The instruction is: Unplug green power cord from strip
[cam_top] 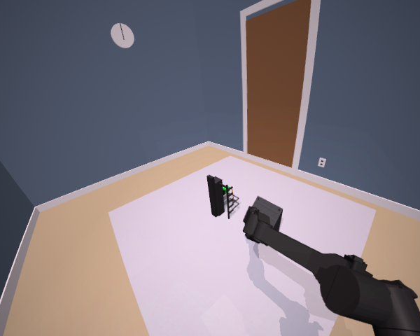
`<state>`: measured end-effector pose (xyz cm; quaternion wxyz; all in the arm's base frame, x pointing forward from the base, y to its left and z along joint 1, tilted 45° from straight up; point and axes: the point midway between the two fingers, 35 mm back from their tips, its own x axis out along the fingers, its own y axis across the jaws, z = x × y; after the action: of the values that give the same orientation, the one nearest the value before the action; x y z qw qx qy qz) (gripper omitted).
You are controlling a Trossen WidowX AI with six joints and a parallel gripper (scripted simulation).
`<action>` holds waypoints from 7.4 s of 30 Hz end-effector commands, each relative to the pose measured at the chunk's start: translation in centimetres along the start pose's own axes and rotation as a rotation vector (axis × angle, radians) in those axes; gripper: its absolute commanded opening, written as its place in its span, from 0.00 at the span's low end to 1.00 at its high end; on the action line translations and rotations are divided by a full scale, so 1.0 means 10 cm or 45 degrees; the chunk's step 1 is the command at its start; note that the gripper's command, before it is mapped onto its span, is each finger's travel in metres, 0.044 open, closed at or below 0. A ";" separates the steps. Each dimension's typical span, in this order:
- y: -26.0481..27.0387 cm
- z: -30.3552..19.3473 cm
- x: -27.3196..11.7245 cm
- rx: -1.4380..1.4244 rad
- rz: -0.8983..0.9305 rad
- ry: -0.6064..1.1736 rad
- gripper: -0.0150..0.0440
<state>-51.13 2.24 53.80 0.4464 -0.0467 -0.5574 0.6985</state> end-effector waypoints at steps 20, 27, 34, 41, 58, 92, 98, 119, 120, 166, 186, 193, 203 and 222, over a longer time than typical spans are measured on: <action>0.70 1.60 -2.01 0.198 0.527 -0.696 0.53; 0.86 1.97 -3.10 0.265 0.807 -0.979 0.53; 0.96 2.11 -4.34 0.307 1.136 -1.229 0.53; 0.97 1.96 -5.59 0.299 1.497 -1.424 0.53; 0.61 0.61 -8.04 0.004 2.264 -1.717 0.53; -0.09 -4.53 -8.89 -1.819 2.643 -0.652 0.53; -0.14 -5.33 -8.30 -1.995 2.260 -0.332 0.53; -0.22 -5.70 -7.83 -2.008 2.010 -0.181 0.53; -0.23 -5.71 -7.81 -2.008 2.010 -0.181 0.53; -0.29 -5.83 -7.56 -2.010 2.014 -0.182 0.27; -0.19 -5.78 -7.80 -2.007 2.015 -0.183 0.25; -0.14 -5.74 -7.90 -2.006 2.016 -0.183 0.25; -0.08 -5.68 -8.04 -2.005 2.016 -0.183 0.25; -0.05 -5.67 -8.11 -2.007 2.013 -0.182 0.88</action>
<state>29.37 -10.45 -1.86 -0.3108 -0.6174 -0.6820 0.2390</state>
